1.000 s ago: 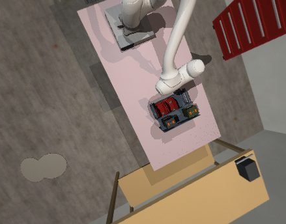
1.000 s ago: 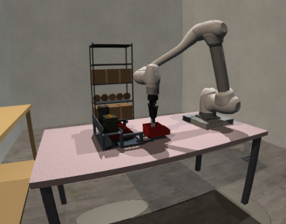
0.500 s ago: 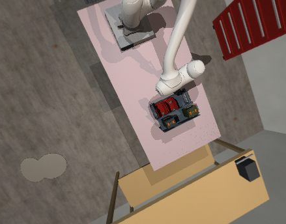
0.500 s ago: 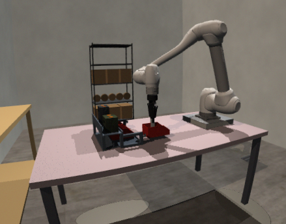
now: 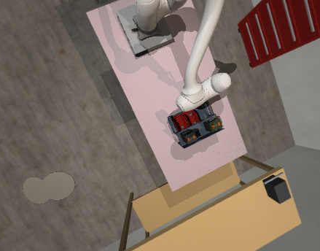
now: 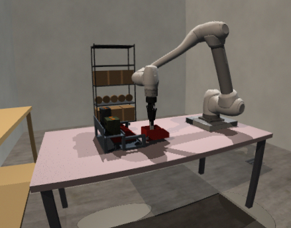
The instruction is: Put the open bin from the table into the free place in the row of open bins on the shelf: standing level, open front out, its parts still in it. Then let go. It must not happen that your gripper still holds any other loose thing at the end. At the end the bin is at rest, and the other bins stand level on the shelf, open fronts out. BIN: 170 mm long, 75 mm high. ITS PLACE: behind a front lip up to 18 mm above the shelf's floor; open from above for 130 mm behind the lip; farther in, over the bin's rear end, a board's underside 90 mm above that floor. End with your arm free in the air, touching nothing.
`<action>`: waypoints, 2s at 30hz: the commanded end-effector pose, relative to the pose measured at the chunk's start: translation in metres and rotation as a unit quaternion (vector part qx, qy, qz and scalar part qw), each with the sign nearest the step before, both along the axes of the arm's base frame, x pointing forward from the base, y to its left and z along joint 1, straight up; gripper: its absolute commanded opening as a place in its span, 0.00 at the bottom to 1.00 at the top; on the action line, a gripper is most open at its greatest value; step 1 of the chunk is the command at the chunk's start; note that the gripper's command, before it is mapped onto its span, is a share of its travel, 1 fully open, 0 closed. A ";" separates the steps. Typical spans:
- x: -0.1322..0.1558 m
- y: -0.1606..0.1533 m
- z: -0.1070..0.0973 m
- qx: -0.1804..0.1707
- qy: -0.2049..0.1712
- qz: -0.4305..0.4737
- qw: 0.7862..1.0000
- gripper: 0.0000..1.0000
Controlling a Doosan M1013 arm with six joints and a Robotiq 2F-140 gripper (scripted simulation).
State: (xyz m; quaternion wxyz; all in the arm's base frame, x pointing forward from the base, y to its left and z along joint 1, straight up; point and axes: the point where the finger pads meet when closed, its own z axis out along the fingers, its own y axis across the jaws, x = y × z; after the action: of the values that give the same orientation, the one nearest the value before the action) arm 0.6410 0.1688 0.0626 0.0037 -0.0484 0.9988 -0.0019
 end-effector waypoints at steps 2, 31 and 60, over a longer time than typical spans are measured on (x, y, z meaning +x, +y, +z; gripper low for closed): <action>0.006 0.001 0.000 0.000 0.000 0.000 1.000 0.00; 0.008 0.001 0.000 0.000 0.000 0.000 1.000 0.00; 0.010 0.001 0.002 -0.002 0.024 0.000 1.000 0.00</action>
State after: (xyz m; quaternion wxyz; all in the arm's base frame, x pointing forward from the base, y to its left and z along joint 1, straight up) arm 0.6508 0.1697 0.0643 -0.0171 -0.0483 0.9987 -0.0027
